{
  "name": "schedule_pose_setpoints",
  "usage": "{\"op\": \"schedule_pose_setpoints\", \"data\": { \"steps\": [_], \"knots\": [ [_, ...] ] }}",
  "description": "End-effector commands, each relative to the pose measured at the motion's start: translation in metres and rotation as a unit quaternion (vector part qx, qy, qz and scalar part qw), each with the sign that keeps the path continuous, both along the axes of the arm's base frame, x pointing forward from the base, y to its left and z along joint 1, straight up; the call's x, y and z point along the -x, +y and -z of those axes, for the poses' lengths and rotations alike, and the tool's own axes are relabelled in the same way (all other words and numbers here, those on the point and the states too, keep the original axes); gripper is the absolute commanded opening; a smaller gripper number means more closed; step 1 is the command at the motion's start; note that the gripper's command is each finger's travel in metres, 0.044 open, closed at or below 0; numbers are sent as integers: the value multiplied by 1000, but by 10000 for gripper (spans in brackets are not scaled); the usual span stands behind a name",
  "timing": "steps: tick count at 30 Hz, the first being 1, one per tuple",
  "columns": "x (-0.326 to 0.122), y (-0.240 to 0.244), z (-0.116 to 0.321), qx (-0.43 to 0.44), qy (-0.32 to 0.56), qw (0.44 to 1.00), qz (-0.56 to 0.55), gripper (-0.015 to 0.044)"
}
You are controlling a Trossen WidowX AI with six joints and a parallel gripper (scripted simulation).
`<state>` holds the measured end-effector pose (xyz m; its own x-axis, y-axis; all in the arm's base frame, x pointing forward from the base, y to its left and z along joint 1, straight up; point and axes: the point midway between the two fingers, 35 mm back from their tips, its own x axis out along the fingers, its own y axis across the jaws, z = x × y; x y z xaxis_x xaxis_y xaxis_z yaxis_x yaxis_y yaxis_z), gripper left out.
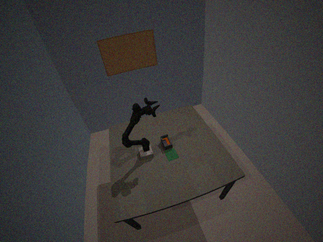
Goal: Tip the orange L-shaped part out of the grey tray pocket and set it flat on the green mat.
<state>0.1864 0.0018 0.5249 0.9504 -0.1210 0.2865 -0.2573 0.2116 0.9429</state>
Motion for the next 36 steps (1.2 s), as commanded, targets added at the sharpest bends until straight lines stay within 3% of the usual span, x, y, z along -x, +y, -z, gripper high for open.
{"op": "schedule_pose_setpoints", "data": {
  "steps": [1,6,11,19,23,32,36],
  "knots": [
    [-51,28,49,118,111,987,-13,180],
    [-97,54,123,247,254,934,-53,180],
    [-123,69,212,354,397,839,-118,180],
    [-101,75,361,460,601,579,-303,180],
    [-72,73,404,457,653,461,-390,180],
    [-71,73,408,456,655,455,-395,180],
    [-74,74,440,456,655,455,-395,180]
  ]
}}
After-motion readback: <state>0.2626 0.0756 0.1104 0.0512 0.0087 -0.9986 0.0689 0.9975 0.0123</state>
